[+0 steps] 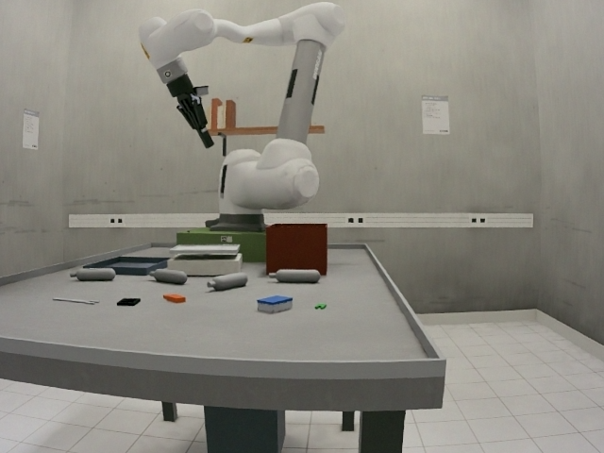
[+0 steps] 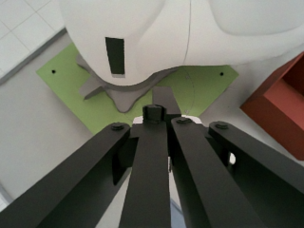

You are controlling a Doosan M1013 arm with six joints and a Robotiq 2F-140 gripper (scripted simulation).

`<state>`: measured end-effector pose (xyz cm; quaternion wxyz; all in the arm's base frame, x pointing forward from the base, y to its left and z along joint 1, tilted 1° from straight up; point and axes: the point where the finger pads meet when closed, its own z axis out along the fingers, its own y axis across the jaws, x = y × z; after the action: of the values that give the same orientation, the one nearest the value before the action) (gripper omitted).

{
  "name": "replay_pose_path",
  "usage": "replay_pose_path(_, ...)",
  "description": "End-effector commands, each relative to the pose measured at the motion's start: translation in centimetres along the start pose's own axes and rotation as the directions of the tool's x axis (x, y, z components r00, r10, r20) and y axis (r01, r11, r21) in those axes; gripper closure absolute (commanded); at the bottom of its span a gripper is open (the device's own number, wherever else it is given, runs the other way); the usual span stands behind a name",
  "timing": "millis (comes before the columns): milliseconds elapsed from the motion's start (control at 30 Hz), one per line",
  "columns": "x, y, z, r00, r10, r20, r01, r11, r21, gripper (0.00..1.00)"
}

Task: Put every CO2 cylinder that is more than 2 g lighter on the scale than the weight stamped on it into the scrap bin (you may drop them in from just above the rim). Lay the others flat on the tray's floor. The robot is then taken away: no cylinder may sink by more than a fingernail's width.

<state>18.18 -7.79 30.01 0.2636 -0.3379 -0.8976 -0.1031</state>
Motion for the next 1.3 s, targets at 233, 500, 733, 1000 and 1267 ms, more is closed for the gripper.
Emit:
replay_pose_path(233,0.0,0.0,0.0,1.0,0.0,0.001,0.0,1.0,-0.001,0.9)
replay_pose_path(500,0.0,0.0,0.0,1.0,0.0,0.001,0.0,1.0,-0.001,0.9)
replay_pose_path(733,-4.7,2.3,1.2,0.987,-0.137,0.088,0.132,0.99,0.054,0.0)
replay_pose_path(1000,-13.0,8.9,3.5,0.874,-0.427,0.23,0.39,0.901,0.191,0.0)
replay_pose_path(1267,-18.2,15.9,5.7,0.709,-0.639,0.298,0.56,0.767,0.312,0.0)
